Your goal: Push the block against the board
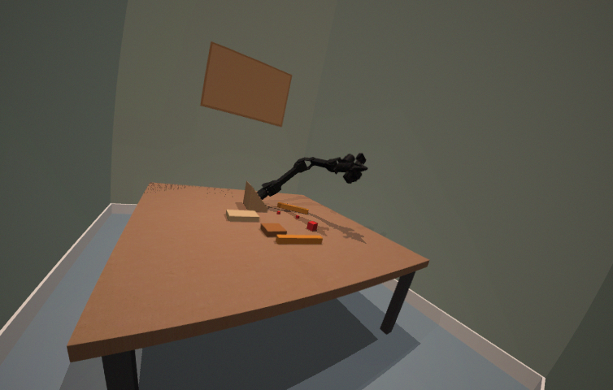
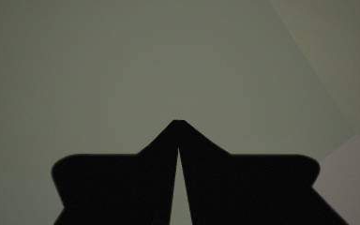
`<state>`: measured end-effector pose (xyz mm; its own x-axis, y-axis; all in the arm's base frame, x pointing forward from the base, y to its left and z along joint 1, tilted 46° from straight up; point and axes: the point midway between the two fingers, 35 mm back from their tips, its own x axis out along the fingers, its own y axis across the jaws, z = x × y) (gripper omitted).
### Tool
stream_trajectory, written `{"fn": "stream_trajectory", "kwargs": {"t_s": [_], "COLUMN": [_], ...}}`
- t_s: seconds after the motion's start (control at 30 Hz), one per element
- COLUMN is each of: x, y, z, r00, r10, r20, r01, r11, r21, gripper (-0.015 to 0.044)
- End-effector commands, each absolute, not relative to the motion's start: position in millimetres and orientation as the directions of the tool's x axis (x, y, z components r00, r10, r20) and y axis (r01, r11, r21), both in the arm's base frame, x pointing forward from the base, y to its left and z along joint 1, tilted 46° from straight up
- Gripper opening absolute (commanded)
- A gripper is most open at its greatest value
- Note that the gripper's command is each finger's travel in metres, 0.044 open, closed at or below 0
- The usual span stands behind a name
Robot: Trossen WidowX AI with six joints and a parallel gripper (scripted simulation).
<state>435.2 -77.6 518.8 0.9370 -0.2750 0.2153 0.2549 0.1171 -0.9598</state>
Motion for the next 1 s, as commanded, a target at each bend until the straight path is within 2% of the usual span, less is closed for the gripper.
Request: {"fn": "stream_trajectory", "kwargs": {"t_s": [0.0, 0.4, 0.97], "x": [453, 485, 484], "y": [-92, -142, -219], "z": [490, 409, 300], "r00": [0.948, 0.939, 0.841], "r10": [-0.286, -0.33, -0.394], "r20": [0.135, -0.094, -0.372], "r01": [0.192, 0.042, -0.038], "r11": [0.179, 0.383, 0.641], "r21": [-0.965, -0.923, -0.766], "gripper": [0.0, 0.0, 0.0]}}
